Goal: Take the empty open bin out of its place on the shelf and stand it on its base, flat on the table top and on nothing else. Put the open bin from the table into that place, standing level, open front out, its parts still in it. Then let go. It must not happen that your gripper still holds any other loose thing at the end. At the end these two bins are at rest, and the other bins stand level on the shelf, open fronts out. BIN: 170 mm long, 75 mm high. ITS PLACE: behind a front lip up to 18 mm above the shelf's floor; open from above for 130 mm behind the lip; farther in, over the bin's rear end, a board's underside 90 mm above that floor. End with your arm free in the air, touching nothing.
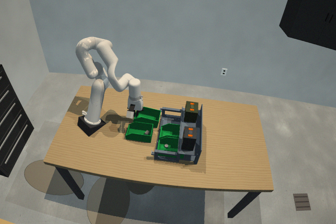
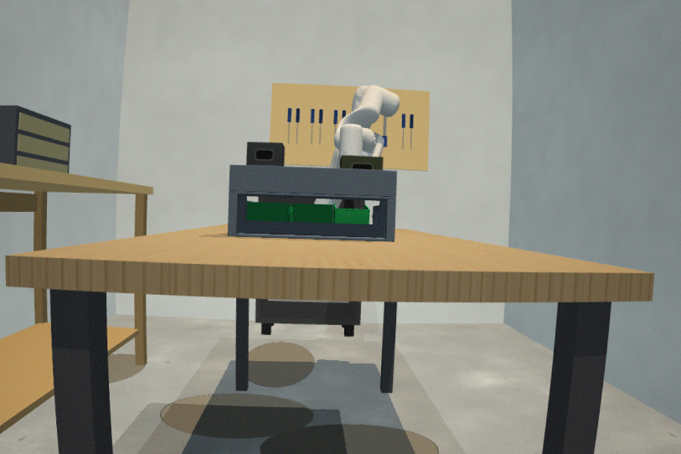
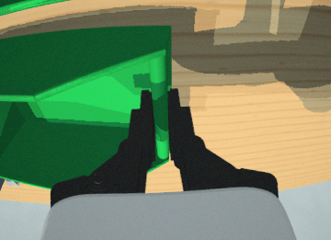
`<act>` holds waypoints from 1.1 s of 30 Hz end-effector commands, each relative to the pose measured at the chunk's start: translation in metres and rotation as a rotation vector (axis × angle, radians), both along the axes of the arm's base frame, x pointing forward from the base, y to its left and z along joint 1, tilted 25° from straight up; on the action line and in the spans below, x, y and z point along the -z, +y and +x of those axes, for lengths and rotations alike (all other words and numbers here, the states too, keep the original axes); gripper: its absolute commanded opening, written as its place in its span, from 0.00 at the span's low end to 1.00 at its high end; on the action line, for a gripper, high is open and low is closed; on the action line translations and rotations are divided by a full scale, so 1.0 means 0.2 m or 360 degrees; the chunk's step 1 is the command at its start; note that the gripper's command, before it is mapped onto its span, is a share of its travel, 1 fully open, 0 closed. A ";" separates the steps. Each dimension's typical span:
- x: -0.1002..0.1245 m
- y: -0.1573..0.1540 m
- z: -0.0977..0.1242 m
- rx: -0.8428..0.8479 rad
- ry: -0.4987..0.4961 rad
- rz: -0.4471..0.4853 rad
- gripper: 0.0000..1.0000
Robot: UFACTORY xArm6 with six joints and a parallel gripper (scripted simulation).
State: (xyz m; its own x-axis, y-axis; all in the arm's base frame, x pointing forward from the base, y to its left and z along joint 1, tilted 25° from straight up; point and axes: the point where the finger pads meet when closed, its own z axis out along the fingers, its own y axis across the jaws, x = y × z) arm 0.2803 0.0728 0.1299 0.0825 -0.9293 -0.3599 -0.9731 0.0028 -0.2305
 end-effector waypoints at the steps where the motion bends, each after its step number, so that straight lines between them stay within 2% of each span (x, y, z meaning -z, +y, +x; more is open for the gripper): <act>1: -0.01 0.00 0.00 0.0001 -0.0005 0.0000 0.00; 15: 0.00 0.00 0.01 0.0001 -0.0005 0.0000 0.00; 33: 0.08 0.03 0.03 0.0001 -0.0005 0.0000 0.00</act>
State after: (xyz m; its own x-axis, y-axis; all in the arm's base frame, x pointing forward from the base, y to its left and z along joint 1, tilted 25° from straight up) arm 0.2835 0.0787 0.1153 0.0825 -0.9295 -0.3595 -0.9731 0.0028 -0.2303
